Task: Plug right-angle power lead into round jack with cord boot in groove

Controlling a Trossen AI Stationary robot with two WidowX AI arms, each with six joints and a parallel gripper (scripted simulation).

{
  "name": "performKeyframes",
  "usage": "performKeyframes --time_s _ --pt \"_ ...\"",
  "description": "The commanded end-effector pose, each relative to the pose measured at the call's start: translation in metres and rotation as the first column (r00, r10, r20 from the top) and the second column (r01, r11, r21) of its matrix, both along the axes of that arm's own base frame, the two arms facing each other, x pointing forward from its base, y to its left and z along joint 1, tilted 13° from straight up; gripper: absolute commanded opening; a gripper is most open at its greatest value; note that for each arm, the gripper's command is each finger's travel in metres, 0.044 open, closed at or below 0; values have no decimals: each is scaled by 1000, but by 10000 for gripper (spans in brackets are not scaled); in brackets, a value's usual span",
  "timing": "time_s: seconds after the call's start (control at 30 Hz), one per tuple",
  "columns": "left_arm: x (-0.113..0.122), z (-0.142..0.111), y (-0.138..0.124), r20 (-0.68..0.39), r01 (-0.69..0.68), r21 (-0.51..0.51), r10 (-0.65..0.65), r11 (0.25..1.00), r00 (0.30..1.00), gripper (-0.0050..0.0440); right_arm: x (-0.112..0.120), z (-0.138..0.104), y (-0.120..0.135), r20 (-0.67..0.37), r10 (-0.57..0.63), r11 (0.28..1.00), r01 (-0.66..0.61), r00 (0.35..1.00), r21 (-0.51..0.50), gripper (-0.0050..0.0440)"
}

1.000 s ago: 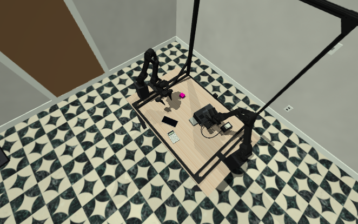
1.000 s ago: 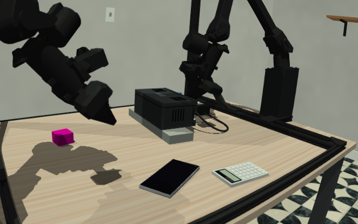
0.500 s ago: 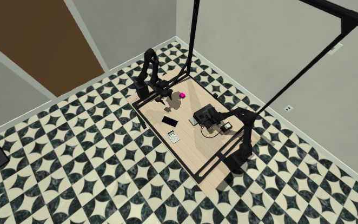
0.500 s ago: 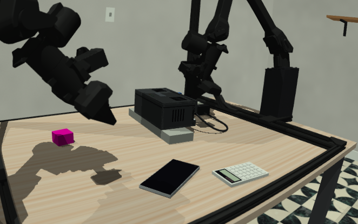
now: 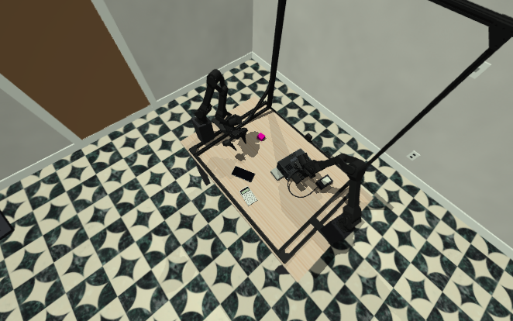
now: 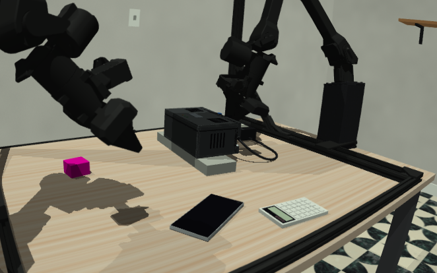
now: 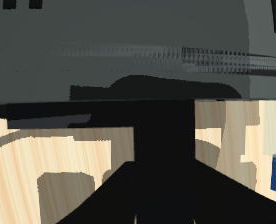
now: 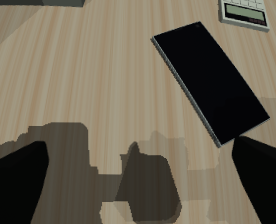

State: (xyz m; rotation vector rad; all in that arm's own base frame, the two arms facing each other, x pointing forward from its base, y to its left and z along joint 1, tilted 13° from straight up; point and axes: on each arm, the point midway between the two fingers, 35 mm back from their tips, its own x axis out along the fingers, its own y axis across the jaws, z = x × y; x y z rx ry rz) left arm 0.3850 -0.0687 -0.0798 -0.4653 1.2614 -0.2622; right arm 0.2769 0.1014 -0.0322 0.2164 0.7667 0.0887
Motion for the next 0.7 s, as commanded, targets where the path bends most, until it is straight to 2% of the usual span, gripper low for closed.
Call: performKeyframes --time_s 0.0,0.47,0.6,0.67 --pt "2 0 0 2 5 -4 -5 1000 1000 0 0 0 0 2 1 1000 -1 1000 -4 400" --pt "6 0 0 3 5 -4 -5 1000 1000 0 0 0 0 2 1 1000 -1 1000 -4 400" --pt "4 0 0 -1 1 -1 -1 1000 1000 96 0 0 0 2 1 1000 -1 1000 -4 400" --pt "4 0 0 -1 1 -1 -1 1000 1000 96 0 0 0 2 1 1000 -1 1000 -4 400"
